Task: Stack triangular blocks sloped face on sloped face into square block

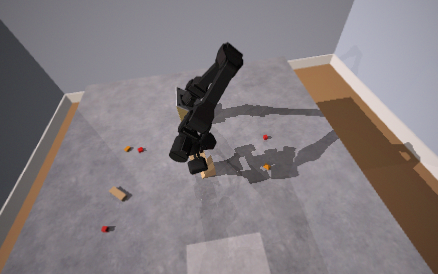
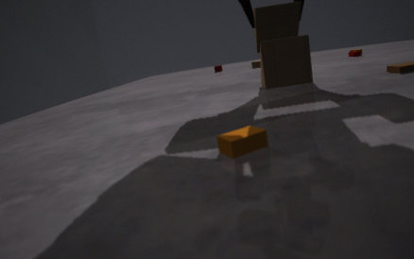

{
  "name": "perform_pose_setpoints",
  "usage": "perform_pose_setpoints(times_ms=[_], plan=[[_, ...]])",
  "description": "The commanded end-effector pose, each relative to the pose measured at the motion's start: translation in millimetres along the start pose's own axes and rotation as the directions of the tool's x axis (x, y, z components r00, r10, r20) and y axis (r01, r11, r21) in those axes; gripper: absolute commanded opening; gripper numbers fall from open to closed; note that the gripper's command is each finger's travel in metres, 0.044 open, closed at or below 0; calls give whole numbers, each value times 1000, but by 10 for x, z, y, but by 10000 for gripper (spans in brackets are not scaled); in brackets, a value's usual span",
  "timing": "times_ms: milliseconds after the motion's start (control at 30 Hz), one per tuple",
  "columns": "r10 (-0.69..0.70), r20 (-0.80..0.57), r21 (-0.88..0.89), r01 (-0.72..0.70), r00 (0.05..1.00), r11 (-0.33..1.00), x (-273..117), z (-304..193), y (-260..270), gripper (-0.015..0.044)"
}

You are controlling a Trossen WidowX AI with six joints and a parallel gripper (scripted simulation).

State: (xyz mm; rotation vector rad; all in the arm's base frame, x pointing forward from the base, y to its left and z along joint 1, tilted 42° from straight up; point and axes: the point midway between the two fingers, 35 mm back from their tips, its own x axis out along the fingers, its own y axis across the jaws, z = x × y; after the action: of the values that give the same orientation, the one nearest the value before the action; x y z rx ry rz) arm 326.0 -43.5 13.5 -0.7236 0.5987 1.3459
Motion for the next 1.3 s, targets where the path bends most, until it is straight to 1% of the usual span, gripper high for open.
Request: perform_pose_setpoints(times_ms=[0,100,1267], plan=[[-1,7,1,1,1000,1000,151,87,6,0],[-1,8,1,1,1000,1000,212,115,3,0],[-5,9,7,5,1000,1000,207,129,-30,0]])
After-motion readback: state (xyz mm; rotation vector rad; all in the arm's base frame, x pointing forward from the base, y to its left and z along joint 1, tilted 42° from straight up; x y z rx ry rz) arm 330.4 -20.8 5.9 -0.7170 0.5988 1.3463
